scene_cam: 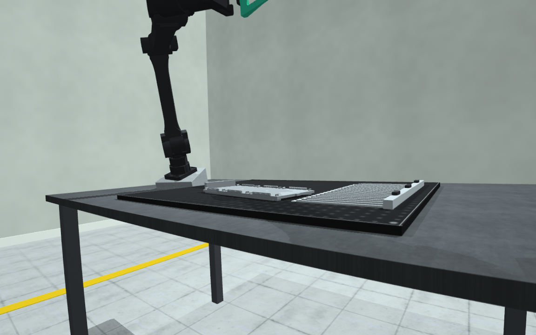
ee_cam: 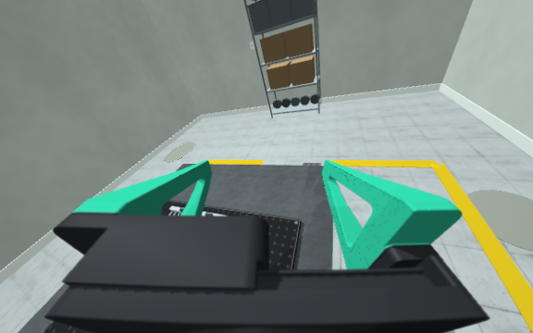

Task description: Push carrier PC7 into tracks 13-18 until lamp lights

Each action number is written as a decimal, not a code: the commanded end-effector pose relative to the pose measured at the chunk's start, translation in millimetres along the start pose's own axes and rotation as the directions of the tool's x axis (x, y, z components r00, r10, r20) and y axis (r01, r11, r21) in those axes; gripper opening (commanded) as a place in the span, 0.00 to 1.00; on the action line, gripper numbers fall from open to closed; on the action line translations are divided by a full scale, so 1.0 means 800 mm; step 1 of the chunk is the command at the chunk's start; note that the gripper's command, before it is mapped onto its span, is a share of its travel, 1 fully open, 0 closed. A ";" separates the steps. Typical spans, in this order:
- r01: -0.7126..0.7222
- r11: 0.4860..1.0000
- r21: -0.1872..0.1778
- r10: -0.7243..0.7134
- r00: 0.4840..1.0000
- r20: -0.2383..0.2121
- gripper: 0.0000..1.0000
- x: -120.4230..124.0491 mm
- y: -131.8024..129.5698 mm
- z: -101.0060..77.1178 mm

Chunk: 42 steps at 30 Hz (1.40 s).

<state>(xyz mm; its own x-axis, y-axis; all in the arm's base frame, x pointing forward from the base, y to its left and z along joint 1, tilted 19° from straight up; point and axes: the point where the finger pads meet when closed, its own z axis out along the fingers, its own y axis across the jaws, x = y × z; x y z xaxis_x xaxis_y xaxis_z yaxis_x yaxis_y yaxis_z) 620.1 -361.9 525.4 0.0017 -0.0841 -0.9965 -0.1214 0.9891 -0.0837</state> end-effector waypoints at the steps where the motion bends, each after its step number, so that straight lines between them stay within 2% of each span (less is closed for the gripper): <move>1: 0.077 0.997 0.008 -0.077 0.997 -0.013 1.00 -0.036 0.036 -0.006; 4: 0.078 0.997 0.009 -0.077 0.997 -0.015 1.00 -0.029 0.046 -0.005; 6: 0.102 0.994 0.028 -0.100 0.992 -0.075 1.00 -0.018 0.053 -0.004; 7: 0.107 0.994 0.031 -0.104 0.991 -0.086 1.00 -0.013 0.056 -0.004; 8: 0.106 0.994 0.031 -0.103 0.991 -0.086 1.00 -0.007 0.060 -0.003; 9: 0.126 0.991 0.036 -0.124 0.990 -0.065 1.00 -0.010 0.062 -0.002; 10: 0.120 0.992 0.036 -0.115 0.987 -0.116 1.00 0.003 0.066 -0.003; 12: 0.141 0.989 0.043 -0.133 0.978 -0.163 1.00 0.014 0.073 -0.003; 16: 0.152 0.987 0.046 -0.144 0.978 -0.151 1.00 0.020 0.079 -0.002; 17: 0.174 0.982 0.074 -0.159 0.971 -0.177 1.00 0.009 0.064 -0.015; 18: 0.210 0.976 0.058 -0.197 0.964 -0.176 1.00 -0.013 0.082 -0.005; 19: 0.199 0.979 0.049 -0.183 0.957 -0.225 1.00 0.020 0.088 -0.005; 20: 0.181 0.982 0.043 -0.166 0.955 -0.245 1.00 0.046 0.094 -0.005; 23: 0.200 0.979 0.050 -0.184 0.957 -0.223 1.00 0.053 0.102 -0.005; 24: 0.196 0.980 0.040 -0.178 0.945 -0.274 1.00 0.067 0.107 -0.008; 26: 0.234 0.972 0.035 -0.211 0.924 -0.319 1.00 0.066 0.113 -0.009; 28: 0.225 0.974 0.031 -0.202 0.922 -0.330 1.00 0.087 0.121 -0.012; 29: 0.243 0.969 0.039 -0.220 0.926 -0.307 1.00 0.084 0.122 -0.011; 30: 0.239 0.971 0.023 -0.216 0.909 -0.357 1.00 0.097 0.128 -0.015; 31: 0.254 0.967 0.014 -0.229 0.895 -0.383 1.00 0.102 0.132 -0.016; 33: 0.254 0.967 0.014 -0.229 0.895 -0.383 1.00 0.102 0.132 -0.016; 34: 0.305 0.952 0.034 -0.272 0.889 -0.369 1.00 0.061 0.121 -0.019; 35: 0.270 0.963 0.013 -0.240 0.877 -0.416 1.00 0.113 0.132 -0.024; 37: 0.288 0.958 0.013 -0.260 0.883 -0.392 1.00 0.115 0.142 -0.020; 38: 0.284 0.959 -0.008 -0.258 0.861 -0.438 1.00 0.127 0.149 -0.025; 39: 0.298 0.954 -0.020 -0.273 0.844 -0.462 1.00 0.132 0.152 -0.027; 40: 0.330 0.944 -0.021 -0.302 0.833 -0.464 1.00 0.113 0.151 -0.026; 41: 0.315 0.948 -0.037 -0.291 0.820 -0.493 1.00 0.142 0.159 -0.031; 42: 0.315 0.948 -0.037 -0.291 0.820 -0.493 1.00 0.147 0.163 -0.032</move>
<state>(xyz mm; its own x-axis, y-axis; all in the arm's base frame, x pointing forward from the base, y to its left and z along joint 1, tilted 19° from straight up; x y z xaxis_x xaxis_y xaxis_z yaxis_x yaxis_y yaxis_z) 589.7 -271.1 368.6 -0.4942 -0.3296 -0.8044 -0.1111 0.9417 -0.3176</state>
